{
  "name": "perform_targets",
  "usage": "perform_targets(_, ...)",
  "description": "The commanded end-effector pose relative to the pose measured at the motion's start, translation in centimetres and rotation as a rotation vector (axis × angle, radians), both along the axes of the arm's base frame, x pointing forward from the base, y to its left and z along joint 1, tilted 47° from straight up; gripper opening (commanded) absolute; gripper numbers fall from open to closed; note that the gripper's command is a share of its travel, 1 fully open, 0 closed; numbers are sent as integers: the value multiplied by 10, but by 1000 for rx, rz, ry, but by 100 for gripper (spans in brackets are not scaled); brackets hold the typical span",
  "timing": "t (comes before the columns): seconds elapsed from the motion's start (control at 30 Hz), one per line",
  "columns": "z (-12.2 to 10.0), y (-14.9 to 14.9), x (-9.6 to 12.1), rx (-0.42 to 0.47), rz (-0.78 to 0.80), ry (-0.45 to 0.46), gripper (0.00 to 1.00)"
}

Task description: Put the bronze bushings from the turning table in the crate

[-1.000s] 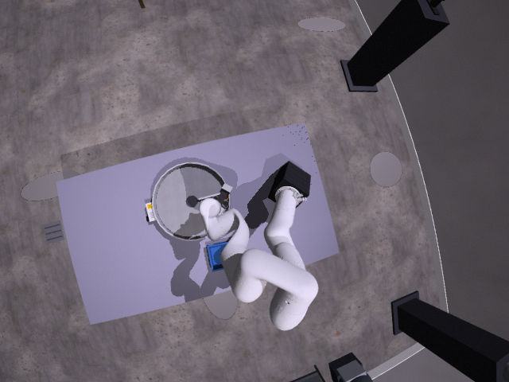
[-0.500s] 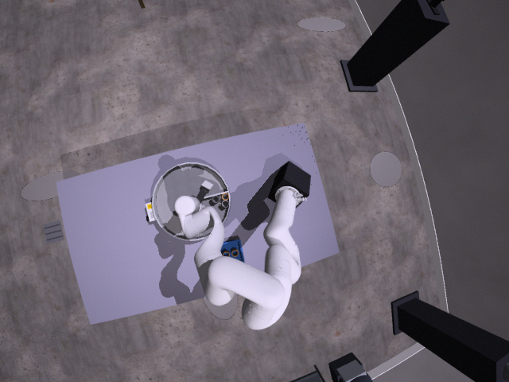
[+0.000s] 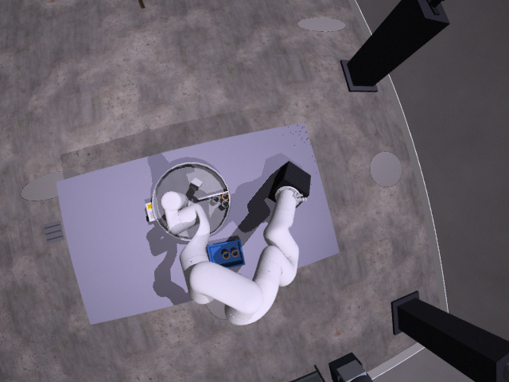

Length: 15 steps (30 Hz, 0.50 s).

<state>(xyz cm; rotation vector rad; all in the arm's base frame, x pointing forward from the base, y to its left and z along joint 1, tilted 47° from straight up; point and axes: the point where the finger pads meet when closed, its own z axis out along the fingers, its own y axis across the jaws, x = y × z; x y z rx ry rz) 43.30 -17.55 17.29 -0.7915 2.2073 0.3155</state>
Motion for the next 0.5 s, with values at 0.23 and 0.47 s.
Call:
perform_targets(0.23,-10,4,11,2,-1,-3,0)
perform_targets(0.47,-17,8,17,2,-1,-3,0)
